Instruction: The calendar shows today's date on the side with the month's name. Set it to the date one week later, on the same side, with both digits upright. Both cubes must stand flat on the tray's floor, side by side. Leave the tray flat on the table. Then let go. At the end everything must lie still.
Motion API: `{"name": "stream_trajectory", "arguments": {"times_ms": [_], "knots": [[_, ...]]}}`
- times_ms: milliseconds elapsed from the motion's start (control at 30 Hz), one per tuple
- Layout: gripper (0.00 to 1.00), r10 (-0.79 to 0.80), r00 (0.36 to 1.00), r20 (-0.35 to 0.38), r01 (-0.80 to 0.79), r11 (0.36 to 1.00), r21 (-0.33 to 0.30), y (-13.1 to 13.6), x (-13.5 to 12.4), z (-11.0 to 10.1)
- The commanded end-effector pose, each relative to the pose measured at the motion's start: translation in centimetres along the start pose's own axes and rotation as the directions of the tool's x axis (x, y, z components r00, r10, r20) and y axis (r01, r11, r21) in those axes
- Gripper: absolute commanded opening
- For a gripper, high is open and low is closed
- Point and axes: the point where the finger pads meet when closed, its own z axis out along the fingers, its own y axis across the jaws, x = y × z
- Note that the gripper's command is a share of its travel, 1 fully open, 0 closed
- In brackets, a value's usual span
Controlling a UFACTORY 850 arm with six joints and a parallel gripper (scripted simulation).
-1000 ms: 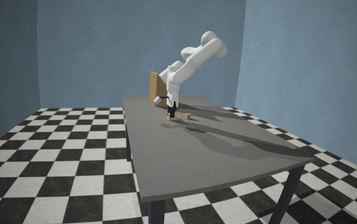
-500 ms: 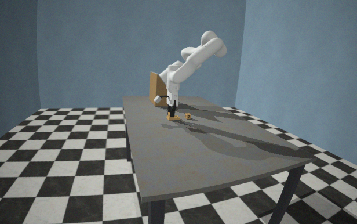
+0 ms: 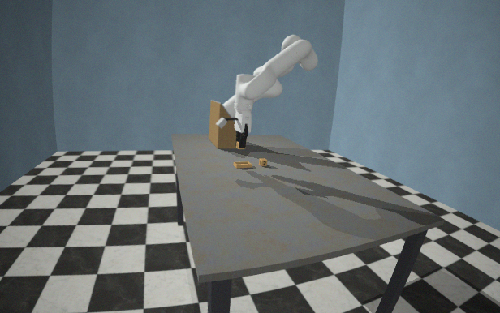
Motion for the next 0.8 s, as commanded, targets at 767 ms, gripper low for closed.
{"name": "stream_trajectory", "arguments": {"times_ms": [767], "knots": [[0.29,0.225,0.974,0.000,-0.225,0.974,-0.001,-0.1,1.3,-2.0]]}}
